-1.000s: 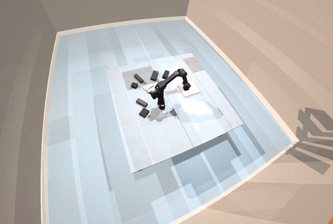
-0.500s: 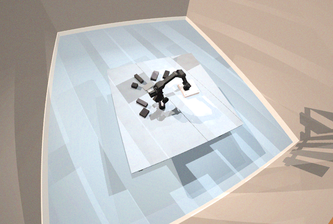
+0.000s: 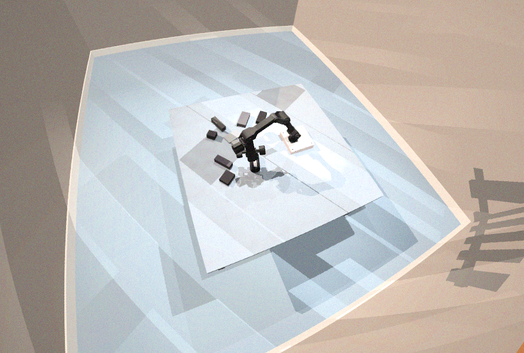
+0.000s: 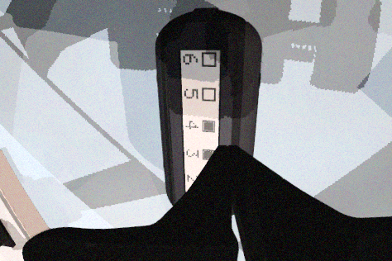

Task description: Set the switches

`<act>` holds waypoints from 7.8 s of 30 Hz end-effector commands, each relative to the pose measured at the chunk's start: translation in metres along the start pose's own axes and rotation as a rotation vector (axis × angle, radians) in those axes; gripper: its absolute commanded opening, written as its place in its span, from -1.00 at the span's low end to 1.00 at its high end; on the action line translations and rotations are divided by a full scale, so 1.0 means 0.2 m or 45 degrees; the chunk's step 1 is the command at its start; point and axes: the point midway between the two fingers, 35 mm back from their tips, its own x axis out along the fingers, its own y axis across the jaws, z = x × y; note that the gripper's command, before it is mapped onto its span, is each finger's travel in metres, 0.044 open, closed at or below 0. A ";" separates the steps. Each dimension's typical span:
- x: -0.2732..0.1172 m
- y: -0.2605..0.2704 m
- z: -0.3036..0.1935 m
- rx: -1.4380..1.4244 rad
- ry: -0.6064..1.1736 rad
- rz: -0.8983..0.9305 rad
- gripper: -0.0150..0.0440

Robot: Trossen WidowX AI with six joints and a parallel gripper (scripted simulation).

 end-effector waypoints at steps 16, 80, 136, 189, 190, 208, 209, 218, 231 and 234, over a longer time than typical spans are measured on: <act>-0.04 -0.02 0.00 -1.298 -0.057 0.079 -0.49; -0.02 0.02 0.09 0.184 0.015 -0.001 1.00; 0.03 0.13 0.22 3.960 -0.380 -0.032 1.00; 0.33 0.07 0.21 3.972 -0.383 -0.030 0.62; 0.33 0.07 0.21 3.972 -0.383 -0.030 0.62; 0.30 0.07 0.21 3.972 -0.383 -0.030 0.65; 0.30 0.07 0.20 3.972 -0.383 -0.030 0.65; 0.28 0.08 0.20 3.972 -0.383 -0.031 0.65; 0.23 0.09 0.18 3.972 -0.383 -0.031 0.65; 0.22 0.09 0.18 3.972 -0.383 -0.031 0.65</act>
